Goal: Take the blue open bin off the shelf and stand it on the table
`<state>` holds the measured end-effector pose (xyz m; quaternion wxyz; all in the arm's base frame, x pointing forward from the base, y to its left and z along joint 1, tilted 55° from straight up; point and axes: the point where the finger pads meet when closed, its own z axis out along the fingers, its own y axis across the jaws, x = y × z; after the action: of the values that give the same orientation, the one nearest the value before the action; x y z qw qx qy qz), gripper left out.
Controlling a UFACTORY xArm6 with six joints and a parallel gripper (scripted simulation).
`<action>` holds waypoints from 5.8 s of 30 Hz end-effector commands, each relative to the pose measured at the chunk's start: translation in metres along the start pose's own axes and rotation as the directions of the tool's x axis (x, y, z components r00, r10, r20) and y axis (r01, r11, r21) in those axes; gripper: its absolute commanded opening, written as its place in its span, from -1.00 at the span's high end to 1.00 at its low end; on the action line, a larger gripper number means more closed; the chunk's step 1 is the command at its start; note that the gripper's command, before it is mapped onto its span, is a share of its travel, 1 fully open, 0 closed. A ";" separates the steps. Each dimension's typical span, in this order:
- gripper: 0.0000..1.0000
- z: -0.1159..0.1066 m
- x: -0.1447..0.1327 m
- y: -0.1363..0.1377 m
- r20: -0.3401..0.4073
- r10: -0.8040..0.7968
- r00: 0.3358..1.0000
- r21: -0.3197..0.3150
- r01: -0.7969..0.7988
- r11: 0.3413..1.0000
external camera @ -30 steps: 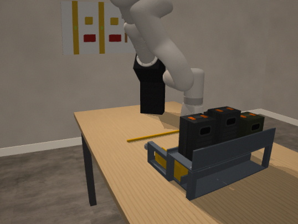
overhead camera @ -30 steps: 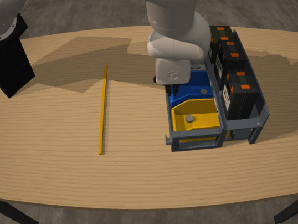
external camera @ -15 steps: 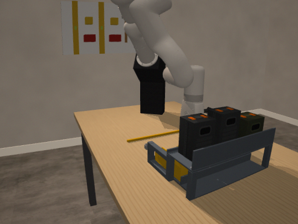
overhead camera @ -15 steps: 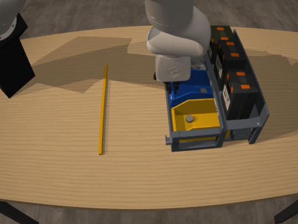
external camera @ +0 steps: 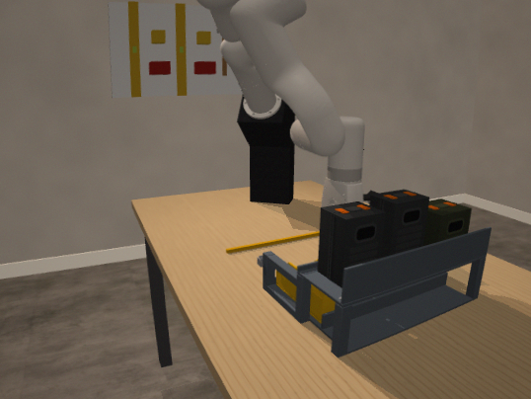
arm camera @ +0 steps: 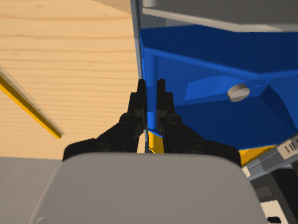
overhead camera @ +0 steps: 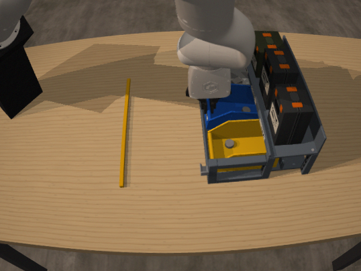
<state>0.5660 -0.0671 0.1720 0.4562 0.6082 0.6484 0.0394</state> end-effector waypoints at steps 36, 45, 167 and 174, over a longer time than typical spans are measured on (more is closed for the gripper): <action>1.00 0.001 0.000 -0.029 -0.001 0.000 1.000 -0.002 0.000 1.000; 1.00 0.001 0.000 -0.034 0.000 0.001 1.000 -0.003 -0.001 1.000; 1.00 0.023 0.000 -0.162 -0.001 0.000 1.000 -0.001 0.000 1.000; 1.00 0.025 0.000 -0.162 -0.001 0.000 1.000 -0.001 0.000 1.000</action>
<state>0.4598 -0.1215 0.0589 0.4561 0.6083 0.6484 0.0393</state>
